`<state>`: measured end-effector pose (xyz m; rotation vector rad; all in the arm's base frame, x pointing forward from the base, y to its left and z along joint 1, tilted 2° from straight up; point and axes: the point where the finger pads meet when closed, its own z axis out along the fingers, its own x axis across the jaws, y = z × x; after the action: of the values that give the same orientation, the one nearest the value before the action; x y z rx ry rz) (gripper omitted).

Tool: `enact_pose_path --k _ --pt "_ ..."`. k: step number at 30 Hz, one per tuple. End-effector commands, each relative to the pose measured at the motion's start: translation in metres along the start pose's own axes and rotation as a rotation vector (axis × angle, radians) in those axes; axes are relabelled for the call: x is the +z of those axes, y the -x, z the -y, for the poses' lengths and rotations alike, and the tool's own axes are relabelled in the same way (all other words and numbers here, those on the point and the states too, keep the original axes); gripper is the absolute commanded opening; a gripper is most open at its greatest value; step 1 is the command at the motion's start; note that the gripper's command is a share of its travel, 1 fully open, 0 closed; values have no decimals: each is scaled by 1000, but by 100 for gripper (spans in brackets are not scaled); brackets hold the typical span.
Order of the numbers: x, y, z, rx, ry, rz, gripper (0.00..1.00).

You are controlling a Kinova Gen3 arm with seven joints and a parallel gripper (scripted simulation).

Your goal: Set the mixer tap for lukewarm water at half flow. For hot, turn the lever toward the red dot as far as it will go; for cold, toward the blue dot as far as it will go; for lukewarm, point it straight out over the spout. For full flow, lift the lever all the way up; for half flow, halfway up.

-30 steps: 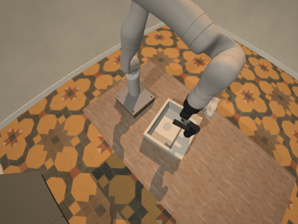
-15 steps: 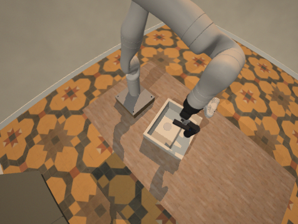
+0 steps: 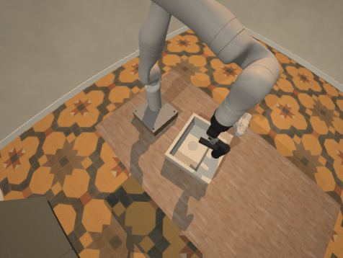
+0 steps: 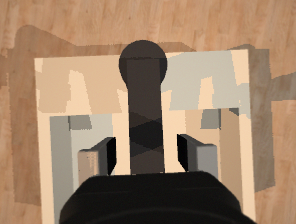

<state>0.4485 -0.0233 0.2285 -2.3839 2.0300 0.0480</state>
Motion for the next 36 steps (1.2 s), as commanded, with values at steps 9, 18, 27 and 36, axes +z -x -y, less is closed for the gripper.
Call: enact_pose_path --k 9,18,27,36 --pt "8 0 0 0 0 0 100" --pt "15 0 0 0 0 0 100" --pt "23 0 0 0 0 0 100" --pt "26 0 0 0 0 0 100"
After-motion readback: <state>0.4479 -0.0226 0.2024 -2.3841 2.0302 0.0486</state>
